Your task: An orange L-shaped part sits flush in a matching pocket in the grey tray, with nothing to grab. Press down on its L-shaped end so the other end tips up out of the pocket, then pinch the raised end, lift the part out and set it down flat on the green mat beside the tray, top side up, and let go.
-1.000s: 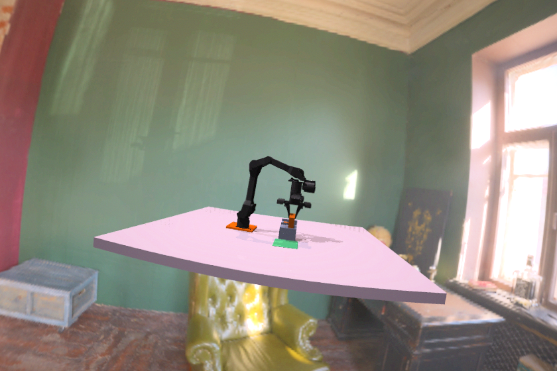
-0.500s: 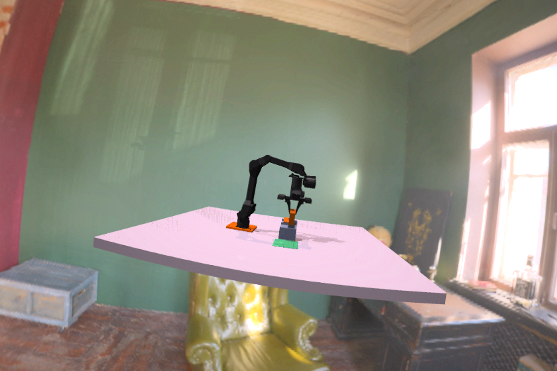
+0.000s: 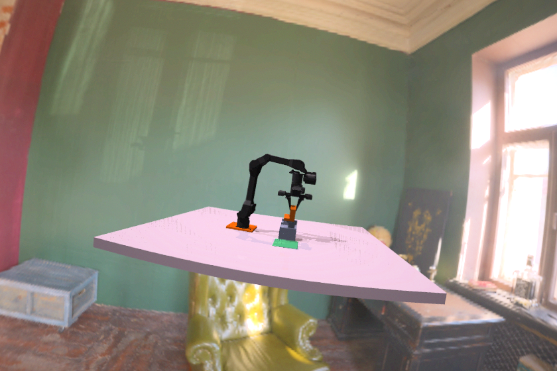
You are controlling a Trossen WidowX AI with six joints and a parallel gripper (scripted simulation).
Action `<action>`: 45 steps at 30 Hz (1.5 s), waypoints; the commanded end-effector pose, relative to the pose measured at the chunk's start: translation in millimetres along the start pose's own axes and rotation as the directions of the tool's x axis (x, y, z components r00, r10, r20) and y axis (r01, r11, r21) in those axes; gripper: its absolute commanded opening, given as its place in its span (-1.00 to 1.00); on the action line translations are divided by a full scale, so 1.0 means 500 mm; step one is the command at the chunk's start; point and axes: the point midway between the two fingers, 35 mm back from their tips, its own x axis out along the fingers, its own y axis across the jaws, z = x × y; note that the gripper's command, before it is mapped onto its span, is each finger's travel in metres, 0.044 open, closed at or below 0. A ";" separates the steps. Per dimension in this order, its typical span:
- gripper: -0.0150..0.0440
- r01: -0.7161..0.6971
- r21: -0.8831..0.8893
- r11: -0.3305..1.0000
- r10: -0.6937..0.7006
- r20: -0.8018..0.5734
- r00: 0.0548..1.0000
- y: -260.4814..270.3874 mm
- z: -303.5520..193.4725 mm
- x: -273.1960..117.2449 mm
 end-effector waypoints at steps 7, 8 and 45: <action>-0.49 -0.009 0.004 1.000 0.009 -0.003 1.000 0.003 0.007 -0.014; -0.49 -0.009 0.004 1.000 0.009 -0.002 1.000 0.002 0.012 -0.013; -0.49 -0.007 0.004 1.000 0.007 0.011 1.000 -0.027 0.324 -0.006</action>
